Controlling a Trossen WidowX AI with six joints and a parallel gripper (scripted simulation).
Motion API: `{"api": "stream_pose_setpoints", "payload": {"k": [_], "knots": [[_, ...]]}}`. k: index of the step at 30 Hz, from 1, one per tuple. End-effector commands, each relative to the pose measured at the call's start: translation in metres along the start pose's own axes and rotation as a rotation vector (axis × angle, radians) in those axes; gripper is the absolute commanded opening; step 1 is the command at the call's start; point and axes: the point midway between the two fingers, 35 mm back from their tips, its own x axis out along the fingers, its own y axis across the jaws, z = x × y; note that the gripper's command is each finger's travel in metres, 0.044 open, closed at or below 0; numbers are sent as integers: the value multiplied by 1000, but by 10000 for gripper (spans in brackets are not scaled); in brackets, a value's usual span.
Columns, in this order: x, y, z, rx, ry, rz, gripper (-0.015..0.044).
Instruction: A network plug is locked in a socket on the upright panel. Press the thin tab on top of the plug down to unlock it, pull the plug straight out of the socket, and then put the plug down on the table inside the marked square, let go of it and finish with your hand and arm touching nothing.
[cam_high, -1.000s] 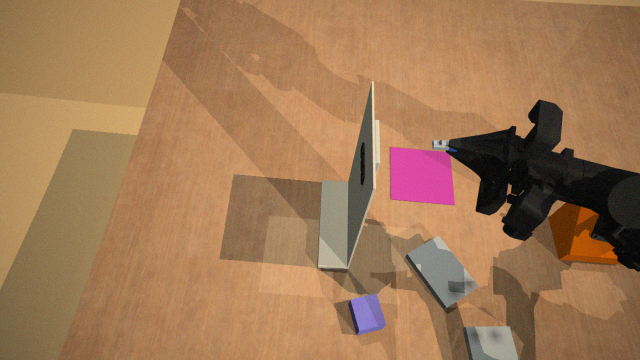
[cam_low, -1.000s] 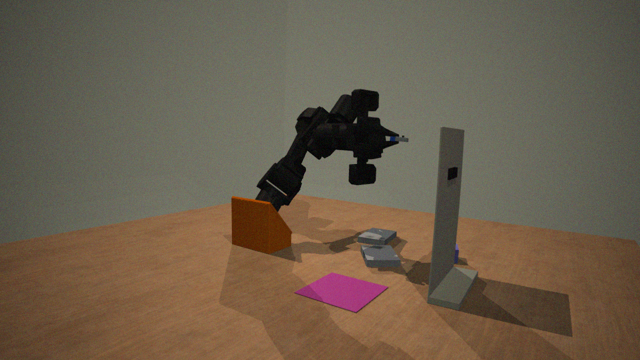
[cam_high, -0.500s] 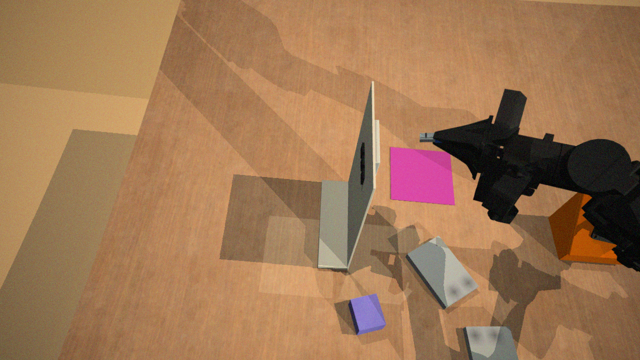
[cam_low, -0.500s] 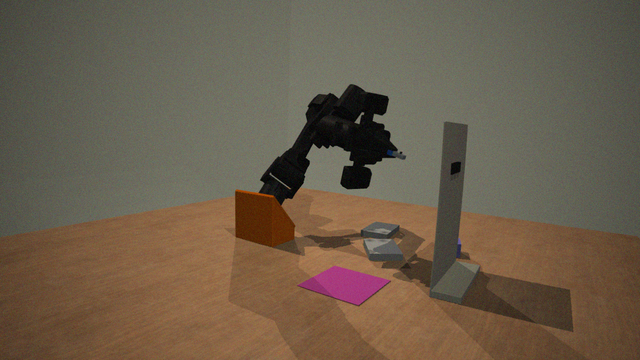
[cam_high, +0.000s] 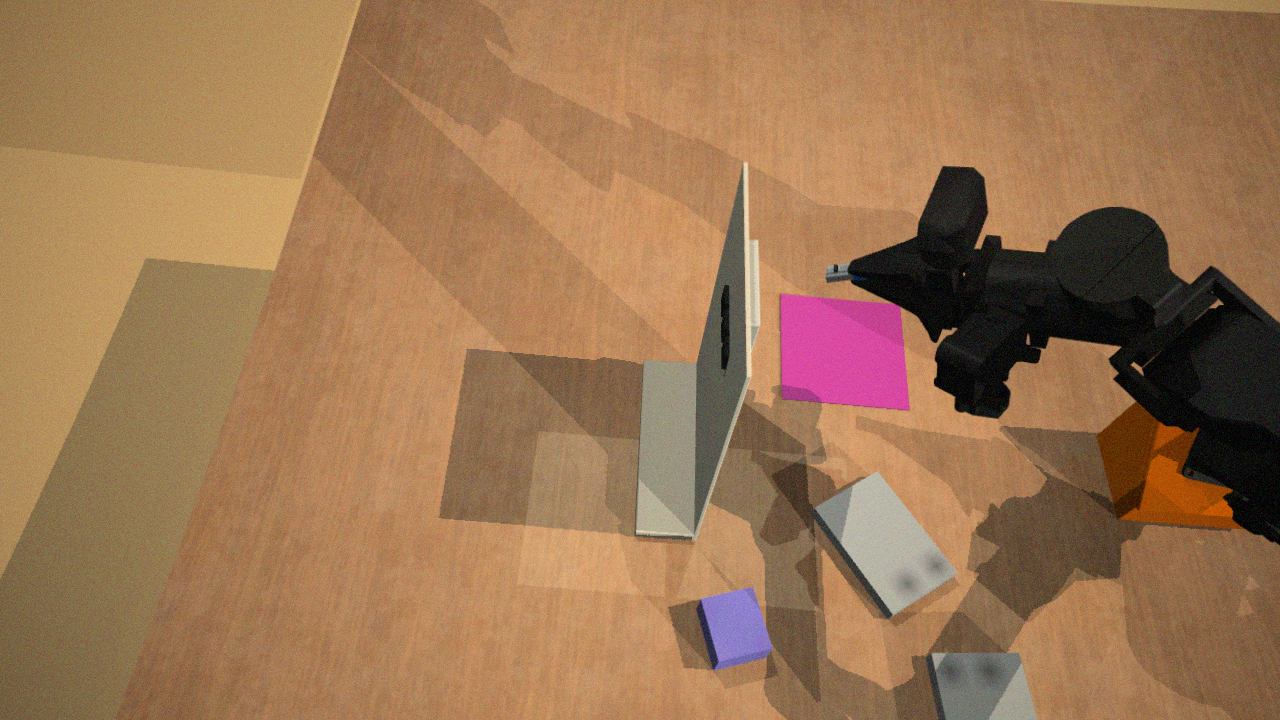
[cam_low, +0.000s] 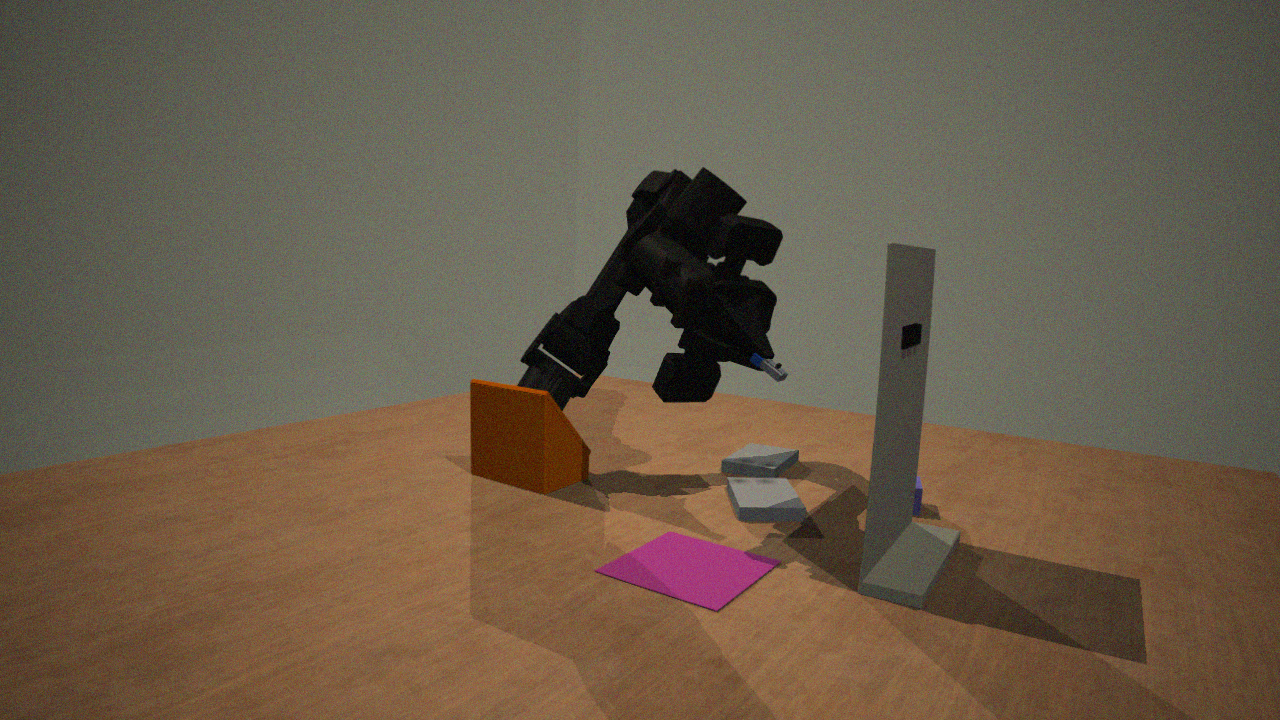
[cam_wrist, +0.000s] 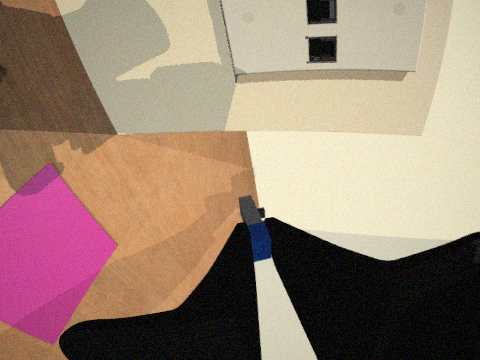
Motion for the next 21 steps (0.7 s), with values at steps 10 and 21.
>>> {"api": "stream_pose_setpoints", "payload": {"k": [10, 21], "knots": [[19, 32, -23, 0, 3, 213, 0], [28, 59, -38, 17, -22, 373, 0]]}}
